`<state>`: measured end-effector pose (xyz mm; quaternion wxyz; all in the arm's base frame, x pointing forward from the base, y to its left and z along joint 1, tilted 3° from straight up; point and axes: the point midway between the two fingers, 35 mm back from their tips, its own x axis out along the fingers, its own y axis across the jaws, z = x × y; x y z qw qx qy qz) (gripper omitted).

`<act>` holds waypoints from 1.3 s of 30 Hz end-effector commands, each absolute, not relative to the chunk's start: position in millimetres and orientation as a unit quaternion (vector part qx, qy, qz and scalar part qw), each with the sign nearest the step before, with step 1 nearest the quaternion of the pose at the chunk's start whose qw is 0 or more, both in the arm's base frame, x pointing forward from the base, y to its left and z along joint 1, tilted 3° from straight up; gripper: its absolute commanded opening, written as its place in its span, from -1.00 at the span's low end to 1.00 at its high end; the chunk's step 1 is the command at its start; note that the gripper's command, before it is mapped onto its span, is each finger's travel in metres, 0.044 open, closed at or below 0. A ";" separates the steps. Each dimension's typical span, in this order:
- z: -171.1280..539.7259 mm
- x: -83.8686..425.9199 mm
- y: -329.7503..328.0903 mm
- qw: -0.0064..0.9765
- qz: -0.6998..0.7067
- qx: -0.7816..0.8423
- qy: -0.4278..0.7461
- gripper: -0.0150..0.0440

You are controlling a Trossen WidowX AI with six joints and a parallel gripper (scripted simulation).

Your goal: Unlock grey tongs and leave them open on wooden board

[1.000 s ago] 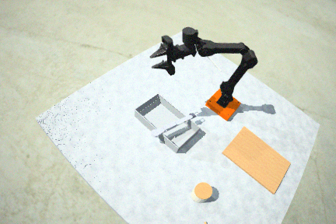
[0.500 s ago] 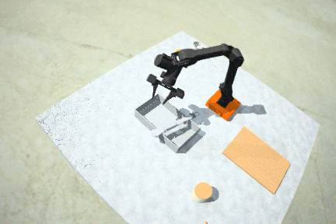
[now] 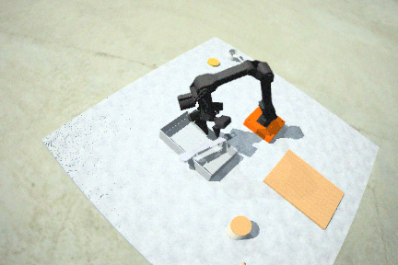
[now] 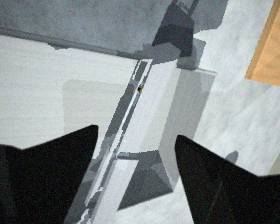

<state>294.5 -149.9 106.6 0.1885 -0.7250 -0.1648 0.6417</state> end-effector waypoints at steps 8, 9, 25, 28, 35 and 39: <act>108.5 298.1 -150.0 0.210 0.650 -0.712 -0.162 0.39; 108.5 298.1 -150.0 0.210 0.650 -0.712 -0.162 0.39; 92.1 301.9 -141.6 0.210 0.650 -0.712 -0.162 0.39; 87.7 302.7 -139.3 0.210 0.650 -0.712 -0.162 0.39; 77.8 304.4 -133.7 0.210 0.650 -0.712 -0.162 0.39; 72.1 305.2 -130.4 0.211 0.650 -0.712 -0.163 0.39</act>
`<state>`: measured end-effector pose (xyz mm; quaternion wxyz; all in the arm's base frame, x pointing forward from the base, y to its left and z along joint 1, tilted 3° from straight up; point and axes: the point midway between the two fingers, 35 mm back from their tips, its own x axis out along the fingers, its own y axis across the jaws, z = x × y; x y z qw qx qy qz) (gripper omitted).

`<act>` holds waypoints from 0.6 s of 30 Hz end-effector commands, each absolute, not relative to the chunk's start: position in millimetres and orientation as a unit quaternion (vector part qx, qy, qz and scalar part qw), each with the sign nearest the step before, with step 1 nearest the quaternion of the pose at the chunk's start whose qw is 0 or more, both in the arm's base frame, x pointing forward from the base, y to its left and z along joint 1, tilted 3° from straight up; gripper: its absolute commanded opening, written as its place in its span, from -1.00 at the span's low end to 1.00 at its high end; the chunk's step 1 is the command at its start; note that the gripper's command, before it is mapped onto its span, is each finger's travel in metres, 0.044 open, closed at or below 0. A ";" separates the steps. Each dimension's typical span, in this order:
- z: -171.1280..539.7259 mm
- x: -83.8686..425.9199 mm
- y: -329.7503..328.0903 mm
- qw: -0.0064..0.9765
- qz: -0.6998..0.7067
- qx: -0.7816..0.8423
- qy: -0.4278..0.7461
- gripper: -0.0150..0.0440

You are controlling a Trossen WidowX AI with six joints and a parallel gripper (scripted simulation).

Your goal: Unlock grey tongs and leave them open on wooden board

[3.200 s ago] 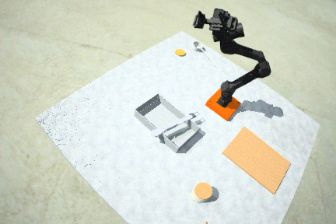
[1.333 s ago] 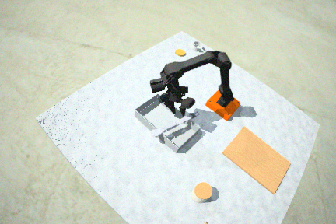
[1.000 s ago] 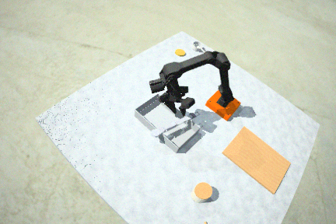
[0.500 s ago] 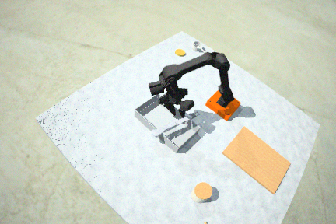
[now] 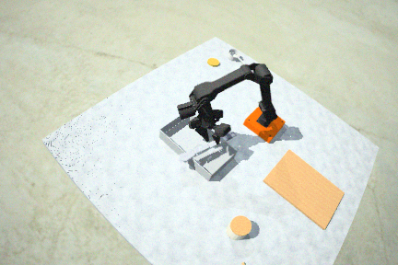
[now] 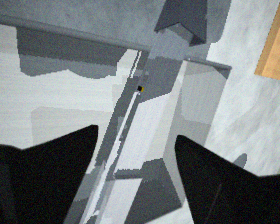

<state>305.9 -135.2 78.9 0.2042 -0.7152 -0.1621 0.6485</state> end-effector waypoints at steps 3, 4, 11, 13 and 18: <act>67.9 305.7 -127.8 0.211 0.650 -0.712 -0.163 0.39; 66.5 305.8 -127.0 0.211 0.650 -0.712 -0.163 0.39; 56.8 306.6 -120.9 0.211 0.650 -0.712 -0.163 0.39; 54.0 306.7 -119.1 0.211 0.650 -0.712 -0.163 0.39; 47.2 306.9 -114.5 0.211 0.650 -0.712 -0.163 0.39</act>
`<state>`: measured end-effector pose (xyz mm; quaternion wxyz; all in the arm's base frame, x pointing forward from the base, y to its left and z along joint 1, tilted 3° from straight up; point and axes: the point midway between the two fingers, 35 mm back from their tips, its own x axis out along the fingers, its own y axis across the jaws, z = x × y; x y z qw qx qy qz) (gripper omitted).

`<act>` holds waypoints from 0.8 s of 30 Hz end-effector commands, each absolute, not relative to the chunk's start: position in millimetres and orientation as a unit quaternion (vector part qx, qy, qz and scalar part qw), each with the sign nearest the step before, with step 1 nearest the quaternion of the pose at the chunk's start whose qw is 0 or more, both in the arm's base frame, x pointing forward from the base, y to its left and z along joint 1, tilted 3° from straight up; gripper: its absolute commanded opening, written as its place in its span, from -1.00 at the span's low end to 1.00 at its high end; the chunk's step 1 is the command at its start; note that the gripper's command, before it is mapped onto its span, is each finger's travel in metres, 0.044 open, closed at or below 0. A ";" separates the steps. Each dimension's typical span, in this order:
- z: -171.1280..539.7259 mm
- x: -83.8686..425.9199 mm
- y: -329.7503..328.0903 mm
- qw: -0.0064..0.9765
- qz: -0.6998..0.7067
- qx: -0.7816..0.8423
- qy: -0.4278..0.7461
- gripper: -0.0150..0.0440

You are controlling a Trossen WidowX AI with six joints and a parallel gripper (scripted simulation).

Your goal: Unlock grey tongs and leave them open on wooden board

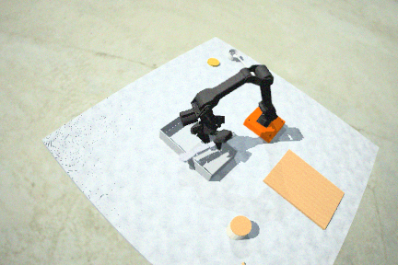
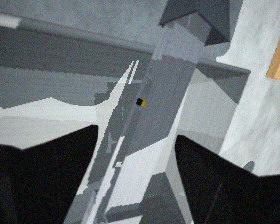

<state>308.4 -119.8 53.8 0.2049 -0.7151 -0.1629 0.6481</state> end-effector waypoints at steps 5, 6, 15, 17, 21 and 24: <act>40.7 306.9 -110.1 0.212 0.650 -0.711 -0.164 0.39; 40.1 306.8 -109.6 0.212 0.650 -0.711 -0.164 0.39; 43.9 308.4 -112.8 0.205 0.649 -0.714 -0.164 -0.03; 43.9 308.4 -112.8 0.205 0.649 -0.714 -0.164 -0.08; 43.9 308.4 -112.8 0.205 0.649 -0.714 -0.164 -0.17; 43.9 308.4 -112.8 0.205 0.649 -0.714 -0.164 -0.24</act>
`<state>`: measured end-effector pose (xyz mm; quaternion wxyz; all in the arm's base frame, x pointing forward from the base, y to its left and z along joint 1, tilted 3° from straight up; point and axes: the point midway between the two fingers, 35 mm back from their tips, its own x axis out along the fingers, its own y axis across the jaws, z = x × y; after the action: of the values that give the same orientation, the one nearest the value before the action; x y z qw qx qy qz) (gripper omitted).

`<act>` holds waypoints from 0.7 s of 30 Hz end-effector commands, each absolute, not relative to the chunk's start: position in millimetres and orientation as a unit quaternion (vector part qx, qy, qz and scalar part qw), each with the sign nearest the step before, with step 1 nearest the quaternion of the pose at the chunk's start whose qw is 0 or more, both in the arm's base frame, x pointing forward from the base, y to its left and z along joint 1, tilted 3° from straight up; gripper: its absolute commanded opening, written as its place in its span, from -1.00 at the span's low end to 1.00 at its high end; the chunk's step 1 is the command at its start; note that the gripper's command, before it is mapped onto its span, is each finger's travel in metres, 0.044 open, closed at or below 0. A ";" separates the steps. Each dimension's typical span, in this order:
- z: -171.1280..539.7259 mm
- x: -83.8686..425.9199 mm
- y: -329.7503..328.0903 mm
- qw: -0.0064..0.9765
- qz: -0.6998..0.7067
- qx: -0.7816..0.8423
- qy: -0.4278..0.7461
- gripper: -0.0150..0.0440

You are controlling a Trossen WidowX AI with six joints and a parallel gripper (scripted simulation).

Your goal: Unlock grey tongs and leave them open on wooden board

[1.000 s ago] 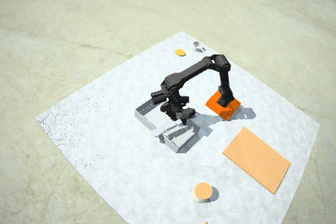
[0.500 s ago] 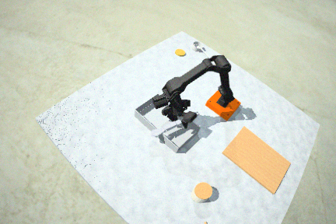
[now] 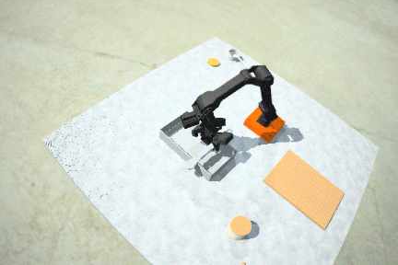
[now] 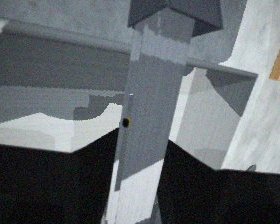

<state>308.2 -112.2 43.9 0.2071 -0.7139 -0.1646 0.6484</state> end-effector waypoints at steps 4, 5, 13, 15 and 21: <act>43.9 308.4 -112.8 0.205 0.649 -0.714 -0.164 -0.33; 43.9 308.4 -112.8 0.205 0.649 -0.714 -0.164 -0.35; 60.5 308.7 -113.9 0.207 0.649 -0.714 -0.164 -1.00; 80.4 308.0 -114.5 0.208 0.649 -0.713 -0.164 -1.00; 120.0 303.3 -113.5 0.211 0.650 -0.712 -0.163 -1.00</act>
<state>304.2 -113.4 101.1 0.2155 -0.7067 -0.1629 0.6539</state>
